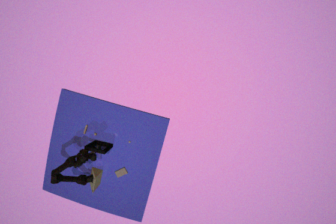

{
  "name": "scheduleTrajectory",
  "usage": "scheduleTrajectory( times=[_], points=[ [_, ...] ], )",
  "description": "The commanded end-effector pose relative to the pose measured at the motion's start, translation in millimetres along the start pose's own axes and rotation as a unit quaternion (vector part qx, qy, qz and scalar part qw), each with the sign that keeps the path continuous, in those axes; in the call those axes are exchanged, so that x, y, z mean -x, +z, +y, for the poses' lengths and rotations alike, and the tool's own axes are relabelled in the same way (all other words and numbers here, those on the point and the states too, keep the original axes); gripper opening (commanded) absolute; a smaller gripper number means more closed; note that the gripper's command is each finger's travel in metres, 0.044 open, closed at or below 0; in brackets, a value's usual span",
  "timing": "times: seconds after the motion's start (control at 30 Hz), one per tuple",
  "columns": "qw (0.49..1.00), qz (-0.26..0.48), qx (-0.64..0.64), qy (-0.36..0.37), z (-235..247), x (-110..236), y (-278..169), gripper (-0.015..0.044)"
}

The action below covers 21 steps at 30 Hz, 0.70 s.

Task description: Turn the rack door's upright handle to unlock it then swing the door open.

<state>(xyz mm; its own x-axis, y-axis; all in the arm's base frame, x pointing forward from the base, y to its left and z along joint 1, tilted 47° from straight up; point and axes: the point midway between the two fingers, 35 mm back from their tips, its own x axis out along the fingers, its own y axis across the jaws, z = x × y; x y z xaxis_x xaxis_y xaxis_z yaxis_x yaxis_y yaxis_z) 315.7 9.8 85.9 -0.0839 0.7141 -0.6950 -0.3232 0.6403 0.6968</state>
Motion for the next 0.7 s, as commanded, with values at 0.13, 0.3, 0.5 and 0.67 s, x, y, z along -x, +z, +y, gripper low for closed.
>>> scheduleTrajectory(
  times=[0.13, 0.3, 0.5, 0.67],
  points=[
    [0.983, 0.001, 0.181, 0.002, 0.0, -0.9, -1.2, 0.0023],
    [0.954, 0.001, 0.301, 0.002, 0.0, -0.9, -1.2, 0.0023],
    [0.899, 0.000, 0.438, 0.002, 0.0, -0.9, -1.2, 0.0023],
    [0.838, 0.000, 0.545, 0.002, 0.0, -0.9, -1.2, 0.0023]
  ],
)
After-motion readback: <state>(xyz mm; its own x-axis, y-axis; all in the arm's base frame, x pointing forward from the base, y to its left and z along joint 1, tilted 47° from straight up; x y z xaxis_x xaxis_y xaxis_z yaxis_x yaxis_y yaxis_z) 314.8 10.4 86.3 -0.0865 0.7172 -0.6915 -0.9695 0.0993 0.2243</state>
